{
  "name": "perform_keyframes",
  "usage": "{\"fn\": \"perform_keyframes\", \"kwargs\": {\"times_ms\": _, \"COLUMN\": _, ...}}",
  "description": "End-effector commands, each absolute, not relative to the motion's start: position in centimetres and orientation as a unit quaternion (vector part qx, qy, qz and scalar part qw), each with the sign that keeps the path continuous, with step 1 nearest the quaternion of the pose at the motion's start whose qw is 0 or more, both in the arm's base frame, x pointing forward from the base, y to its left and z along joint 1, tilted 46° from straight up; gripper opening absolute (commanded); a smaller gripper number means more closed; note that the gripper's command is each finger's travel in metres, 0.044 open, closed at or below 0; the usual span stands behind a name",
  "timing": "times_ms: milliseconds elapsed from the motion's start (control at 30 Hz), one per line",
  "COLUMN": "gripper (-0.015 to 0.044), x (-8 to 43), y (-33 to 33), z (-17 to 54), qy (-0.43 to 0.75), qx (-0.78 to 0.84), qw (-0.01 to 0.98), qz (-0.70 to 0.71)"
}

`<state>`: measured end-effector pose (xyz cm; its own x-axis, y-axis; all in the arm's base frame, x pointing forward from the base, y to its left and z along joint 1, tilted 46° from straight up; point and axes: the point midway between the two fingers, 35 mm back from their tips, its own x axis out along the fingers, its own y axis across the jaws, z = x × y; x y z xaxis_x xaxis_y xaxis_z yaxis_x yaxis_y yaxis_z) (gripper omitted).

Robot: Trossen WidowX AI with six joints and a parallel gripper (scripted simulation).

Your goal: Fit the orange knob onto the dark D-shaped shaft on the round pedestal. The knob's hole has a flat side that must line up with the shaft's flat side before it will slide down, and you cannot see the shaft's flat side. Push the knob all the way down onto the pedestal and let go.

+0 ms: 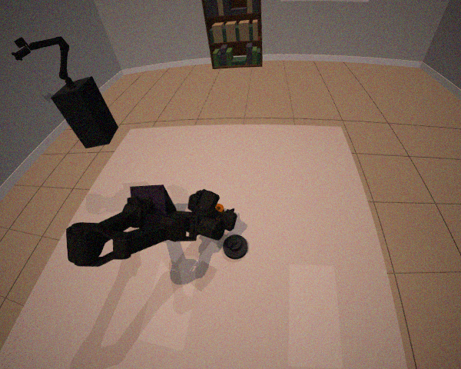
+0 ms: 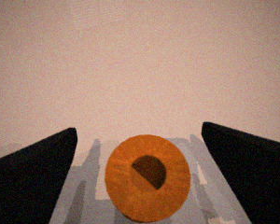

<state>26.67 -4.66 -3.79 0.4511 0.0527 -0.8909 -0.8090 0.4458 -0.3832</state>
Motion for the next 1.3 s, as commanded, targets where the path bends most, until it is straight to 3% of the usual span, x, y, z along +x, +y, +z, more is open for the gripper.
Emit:
{"fn": "perform_keyframes", "kwargs": {"times_ms": 0, "gripper": 0.0440, "x": 26.7, "y": -4.6, "z": -3.8, "qy": 0.432, "qx": -0.436, "qw": 0.732, "qz": 0.295}}
{"fn": "perform_keyframes", "kwargs": {"times_ms": 333, "gripper": 0.0440, "x": 27.3, "y": 1.0, "z": 1.7, "qy": 0.432, "qx": -0.435, "qw": 0.733, "qz": 0.295}}
{"fn": "perform_keyframes", "kwargs": {"times_ms": 533, "gripper": 0.0440, "x": 27.2, "y": 1.2, "z": 1.6, "qy": 0.456, "qx": -0.428, "qw": 0.724, "qz": 0.291}}
{"fn": "perform_keyframes", "kwargs": {"times_ms": 867, "gripper": 0.0440, "x": 26.3, "y": 1.7, "z": 1.9, "qy": 0.708, "qx": -0.458, "qw": 0.521, "qz": 0.135}}
{"fn": "perform_keyframes", "kwargs": {"times_ms": 1000, "gripper": 0.0440, "x": 27.1, "y": 2.4, "z": 3.5, "qy": 0.725, "qx": -0.518, "qw": 0.450, "qz": 0.059}}
{"fn": "perform_keyframes", "kwargs": {"times_ms": 1267, "gripper": 0.0440, "x": 27.1, "y": 2.5, "z": 3.6, "qy": 0.725, "qx": -0.521, "qw": 0.447, "qz": 0.055}}
